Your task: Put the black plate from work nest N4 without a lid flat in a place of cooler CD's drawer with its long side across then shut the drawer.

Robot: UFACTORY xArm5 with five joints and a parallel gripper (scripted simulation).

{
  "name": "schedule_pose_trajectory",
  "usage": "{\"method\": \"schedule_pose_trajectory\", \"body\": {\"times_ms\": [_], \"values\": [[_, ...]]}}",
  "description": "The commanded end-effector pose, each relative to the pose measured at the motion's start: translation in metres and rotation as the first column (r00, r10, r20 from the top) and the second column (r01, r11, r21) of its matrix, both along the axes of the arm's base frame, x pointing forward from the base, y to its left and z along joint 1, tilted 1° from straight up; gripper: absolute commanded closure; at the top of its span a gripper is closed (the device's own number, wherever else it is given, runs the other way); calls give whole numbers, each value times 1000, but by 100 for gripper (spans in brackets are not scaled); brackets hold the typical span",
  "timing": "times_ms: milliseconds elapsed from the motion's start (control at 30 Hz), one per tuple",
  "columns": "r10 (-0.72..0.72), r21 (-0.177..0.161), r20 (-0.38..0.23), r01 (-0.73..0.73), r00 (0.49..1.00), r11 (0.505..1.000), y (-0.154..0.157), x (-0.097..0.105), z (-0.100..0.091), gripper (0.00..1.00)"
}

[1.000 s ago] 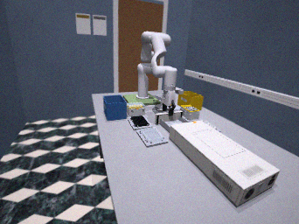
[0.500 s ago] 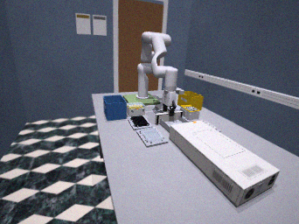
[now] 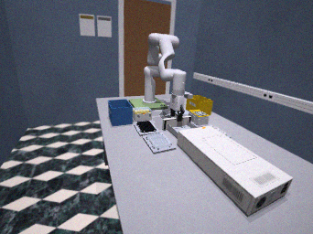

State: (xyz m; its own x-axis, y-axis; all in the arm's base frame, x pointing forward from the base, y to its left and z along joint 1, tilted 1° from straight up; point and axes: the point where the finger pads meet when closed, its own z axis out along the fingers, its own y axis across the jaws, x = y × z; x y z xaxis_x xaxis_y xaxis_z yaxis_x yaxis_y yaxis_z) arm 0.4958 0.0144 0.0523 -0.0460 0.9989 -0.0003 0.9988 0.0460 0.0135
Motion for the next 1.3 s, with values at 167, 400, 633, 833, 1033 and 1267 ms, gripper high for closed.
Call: {"method": "schedule_pose_trajectory", "body": {"times_ms": [167, 400, 633, 833, 1033, 1267], "values": [[0, -11, 5, 0, 1000, 1000, 0, 1, 12, 12], [0, -11, 5, 0, 1000, 1000, 0, 1, 20, 12], [0, -11, 5, 0, 1000, 1000, 0, 1, 32, 12], [0, -11, 5, 0, 1000, 1000, 0, 1, 42, 12], [0, -11, 5, 0, 1000, 1000, 1, 1, 48, 12], [0, -11, 5, 0, 1000, 1000, 1, 1, 60, 12]]}}
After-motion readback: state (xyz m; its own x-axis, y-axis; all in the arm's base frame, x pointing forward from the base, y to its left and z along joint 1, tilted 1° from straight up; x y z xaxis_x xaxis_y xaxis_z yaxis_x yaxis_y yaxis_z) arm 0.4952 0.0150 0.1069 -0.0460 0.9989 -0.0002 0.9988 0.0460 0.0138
